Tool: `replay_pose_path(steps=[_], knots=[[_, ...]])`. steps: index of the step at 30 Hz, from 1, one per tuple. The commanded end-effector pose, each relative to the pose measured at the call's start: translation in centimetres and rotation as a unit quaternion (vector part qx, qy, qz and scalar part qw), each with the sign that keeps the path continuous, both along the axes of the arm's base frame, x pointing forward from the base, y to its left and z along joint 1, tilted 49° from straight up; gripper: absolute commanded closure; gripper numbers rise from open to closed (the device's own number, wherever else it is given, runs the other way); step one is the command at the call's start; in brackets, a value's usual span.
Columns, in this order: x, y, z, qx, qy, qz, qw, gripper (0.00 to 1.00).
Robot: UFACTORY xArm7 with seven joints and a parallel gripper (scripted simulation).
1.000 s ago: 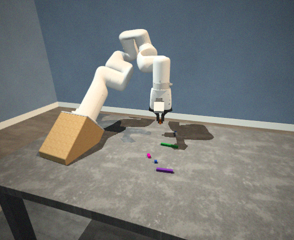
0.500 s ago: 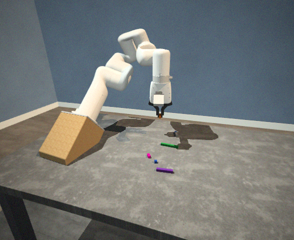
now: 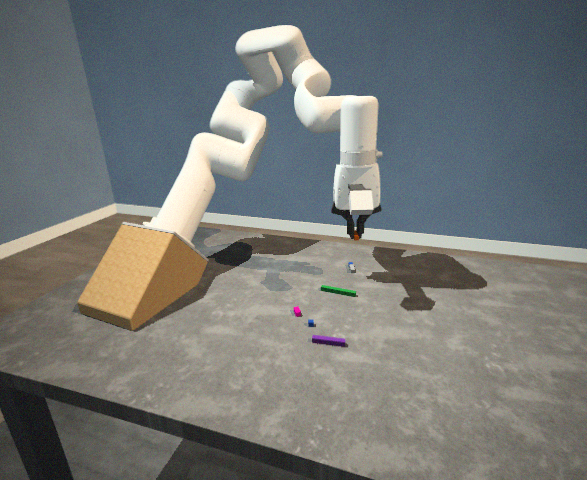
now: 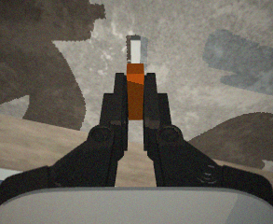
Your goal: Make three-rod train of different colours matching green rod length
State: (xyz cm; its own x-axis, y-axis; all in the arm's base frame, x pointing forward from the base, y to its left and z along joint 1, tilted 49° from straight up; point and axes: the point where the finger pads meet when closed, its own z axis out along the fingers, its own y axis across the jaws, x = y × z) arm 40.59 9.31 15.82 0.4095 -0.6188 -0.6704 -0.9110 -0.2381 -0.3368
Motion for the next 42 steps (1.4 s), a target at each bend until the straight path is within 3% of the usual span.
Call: replay_pose_path(steps=[1, 17, 42], knots=[[0.6, -0.1, -0.6, 0.000, 0.012, 0.009, 1.000, 0.96], [0.7, 0.4, -1.1, 0.000, 0.012, 0.009, 1.000, 0.96], [0.8, 6.4, -6.3, 0.000, 0.012, 0.009, 1.000, 0.96]])
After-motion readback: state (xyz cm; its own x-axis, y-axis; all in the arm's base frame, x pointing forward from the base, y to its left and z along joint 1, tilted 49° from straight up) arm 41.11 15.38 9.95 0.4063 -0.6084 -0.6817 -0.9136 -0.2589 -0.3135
